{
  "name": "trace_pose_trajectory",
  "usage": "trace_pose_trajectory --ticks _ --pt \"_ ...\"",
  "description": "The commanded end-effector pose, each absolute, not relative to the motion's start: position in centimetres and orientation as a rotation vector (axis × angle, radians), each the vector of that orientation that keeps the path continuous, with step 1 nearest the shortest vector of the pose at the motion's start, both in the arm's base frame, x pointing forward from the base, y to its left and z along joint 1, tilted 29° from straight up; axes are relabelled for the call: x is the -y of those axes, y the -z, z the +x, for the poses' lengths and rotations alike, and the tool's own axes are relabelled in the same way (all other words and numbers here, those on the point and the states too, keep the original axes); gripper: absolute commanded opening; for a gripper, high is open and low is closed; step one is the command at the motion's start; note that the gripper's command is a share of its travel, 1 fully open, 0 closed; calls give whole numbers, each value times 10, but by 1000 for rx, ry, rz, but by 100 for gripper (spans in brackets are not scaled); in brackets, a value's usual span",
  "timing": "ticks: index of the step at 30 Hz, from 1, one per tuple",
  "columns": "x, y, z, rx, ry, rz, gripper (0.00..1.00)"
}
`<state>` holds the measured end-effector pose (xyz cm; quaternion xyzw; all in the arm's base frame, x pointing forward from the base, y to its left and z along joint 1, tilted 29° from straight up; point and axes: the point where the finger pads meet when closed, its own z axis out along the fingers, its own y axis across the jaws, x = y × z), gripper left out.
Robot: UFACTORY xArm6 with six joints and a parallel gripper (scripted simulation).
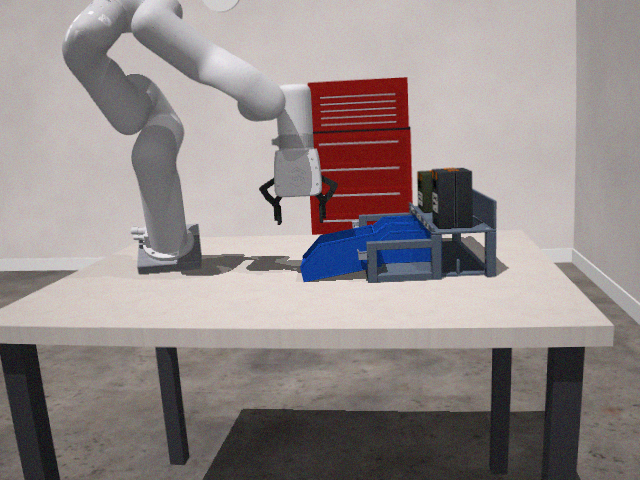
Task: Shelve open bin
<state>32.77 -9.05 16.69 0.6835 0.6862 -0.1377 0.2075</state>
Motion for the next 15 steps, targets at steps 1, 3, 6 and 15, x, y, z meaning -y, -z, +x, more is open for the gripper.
trace_pose_trajectory --ticks 1,3,6,15 --pt "90 -168 329 -1909 380 1902 100" --pt "101 -149 330 -1898 314 1860 100" --pt "116 -120 332 -1879 218 1797 100" --pt "116 -120 332 -1879 218 1797 100"
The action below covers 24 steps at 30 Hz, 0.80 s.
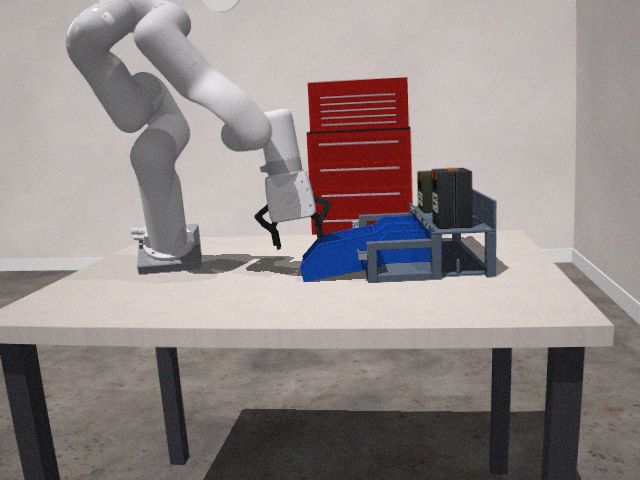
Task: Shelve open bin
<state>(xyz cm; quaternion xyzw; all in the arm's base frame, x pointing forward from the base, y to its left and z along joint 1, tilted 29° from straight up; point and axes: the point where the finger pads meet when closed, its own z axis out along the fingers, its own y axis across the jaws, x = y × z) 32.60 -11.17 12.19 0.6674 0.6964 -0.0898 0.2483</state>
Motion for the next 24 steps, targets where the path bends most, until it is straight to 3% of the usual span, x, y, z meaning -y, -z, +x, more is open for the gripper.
trace_pose_trajectory --ticks 1,24 --pt "116 -120 332 -1879 218 1797 100" --pt "127 -100 333 -1880 219 1797 100"
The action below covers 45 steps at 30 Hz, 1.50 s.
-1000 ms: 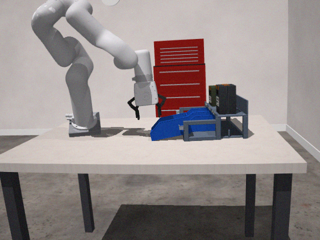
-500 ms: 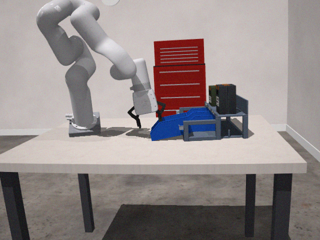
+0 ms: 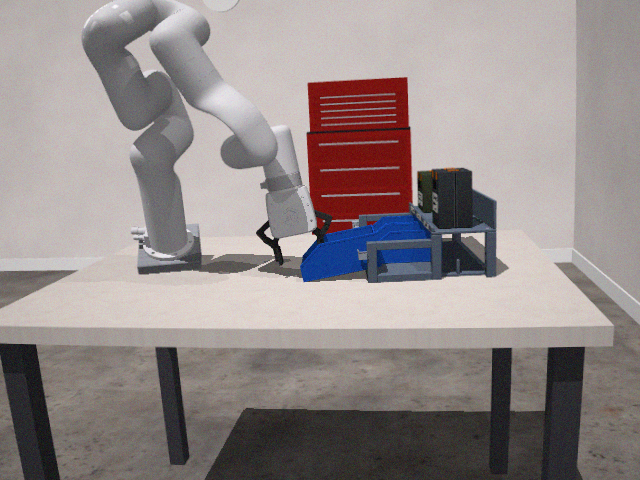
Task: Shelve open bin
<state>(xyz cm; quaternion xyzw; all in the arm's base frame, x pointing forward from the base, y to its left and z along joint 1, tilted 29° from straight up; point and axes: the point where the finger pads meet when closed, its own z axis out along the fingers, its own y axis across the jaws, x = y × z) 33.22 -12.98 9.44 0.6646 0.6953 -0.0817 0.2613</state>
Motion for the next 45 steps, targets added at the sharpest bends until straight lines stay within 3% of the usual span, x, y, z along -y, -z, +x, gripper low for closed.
trace_pose_trajectory --ticks 1,45 --pt "126 -102 333 -1879 219 1796 100" --pt "122 -109 332 -1879 219 1796 100"
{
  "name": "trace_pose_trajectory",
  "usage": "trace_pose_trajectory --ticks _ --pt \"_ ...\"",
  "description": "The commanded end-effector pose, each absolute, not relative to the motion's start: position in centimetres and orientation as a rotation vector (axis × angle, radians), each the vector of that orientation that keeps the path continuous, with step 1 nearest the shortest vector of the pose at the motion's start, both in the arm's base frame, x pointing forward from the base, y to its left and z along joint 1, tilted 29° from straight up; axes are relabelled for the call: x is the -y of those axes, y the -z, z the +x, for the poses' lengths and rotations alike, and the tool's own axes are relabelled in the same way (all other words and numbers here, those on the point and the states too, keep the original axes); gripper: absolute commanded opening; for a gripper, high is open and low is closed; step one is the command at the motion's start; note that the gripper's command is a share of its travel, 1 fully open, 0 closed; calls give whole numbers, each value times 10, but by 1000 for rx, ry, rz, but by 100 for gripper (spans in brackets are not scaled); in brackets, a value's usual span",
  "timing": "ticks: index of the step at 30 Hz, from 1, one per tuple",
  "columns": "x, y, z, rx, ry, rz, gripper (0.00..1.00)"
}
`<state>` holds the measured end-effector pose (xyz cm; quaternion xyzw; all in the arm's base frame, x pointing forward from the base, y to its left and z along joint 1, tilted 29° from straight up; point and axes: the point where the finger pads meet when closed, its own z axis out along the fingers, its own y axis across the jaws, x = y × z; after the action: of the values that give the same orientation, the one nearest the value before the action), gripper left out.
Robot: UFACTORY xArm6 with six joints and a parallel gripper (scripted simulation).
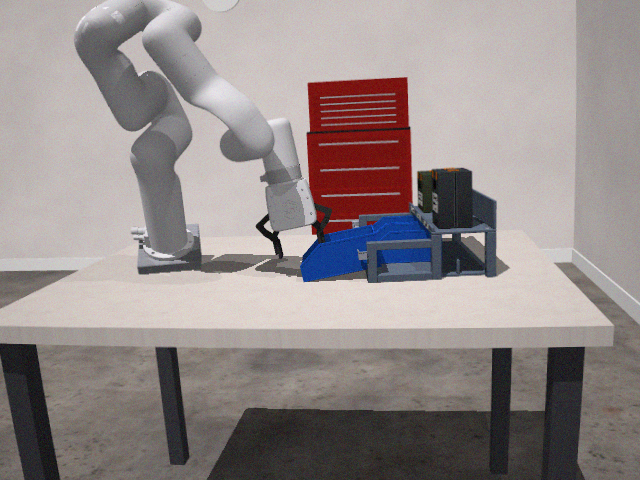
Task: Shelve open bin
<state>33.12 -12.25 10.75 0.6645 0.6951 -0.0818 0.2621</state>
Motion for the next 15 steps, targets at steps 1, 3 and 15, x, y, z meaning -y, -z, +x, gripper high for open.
trace_pose_trajectory --ticks 1,3,15 --pt "122 -109 332 -1879 219 1796 100" --pt "123 -107 333 -1879 219 1796 100" --pt "127 -100 335 -1879 219 1796 100"
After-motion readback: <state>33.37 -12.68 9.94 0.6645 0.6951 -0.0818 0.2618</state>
